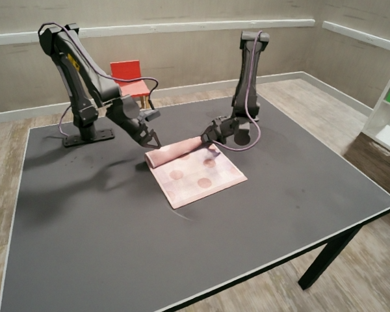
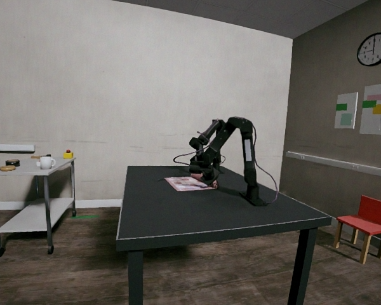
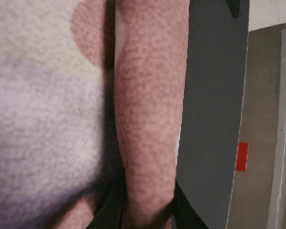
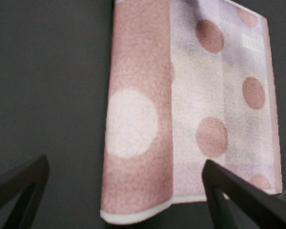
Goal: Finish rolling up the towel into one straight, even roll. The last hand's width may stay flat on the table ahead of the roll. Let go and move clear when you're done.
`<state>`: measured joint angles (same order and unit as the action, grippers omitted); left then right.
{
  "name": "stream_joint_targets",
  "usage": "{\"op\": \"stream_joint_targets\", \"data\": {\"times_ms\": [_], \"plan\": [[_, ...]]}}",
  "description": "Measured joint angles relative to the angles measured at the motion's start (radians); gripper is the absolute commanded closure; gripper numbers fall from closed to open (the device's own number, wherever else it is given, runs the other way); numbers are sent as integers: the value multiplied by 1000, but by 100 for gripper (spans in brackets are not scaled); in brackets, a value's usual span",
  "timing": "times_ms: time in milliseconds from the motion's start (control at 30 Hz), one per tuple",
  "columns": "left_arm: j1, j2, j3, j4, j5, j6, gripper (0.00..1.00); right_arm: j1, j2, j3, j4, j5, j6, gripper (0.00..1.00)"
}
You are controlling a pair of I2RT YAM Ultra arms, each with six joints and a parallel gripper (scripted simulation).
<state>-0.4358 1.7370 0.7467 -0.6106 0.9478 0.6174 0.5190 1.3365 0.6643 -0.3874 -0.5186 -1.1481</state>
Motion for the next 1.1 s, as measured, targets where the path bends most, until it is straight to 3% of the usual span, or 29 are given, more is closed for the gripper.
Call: {"op": "stream_joint_targets", "data": {"times_ms": [467, 1000, 1100], "plan": [[0, 34, 0, -7, 31, 26, 72, -47, 83, 52, 37, -28, -81, 2], [0, 34, 0, -7, 31, 28, 72, -41, 195, -80, 274, -39, -80, 2], [0, 34, 0, -7, 31, 28, 72, -32, 206, -80, 301, -40, -75, 15]]}}
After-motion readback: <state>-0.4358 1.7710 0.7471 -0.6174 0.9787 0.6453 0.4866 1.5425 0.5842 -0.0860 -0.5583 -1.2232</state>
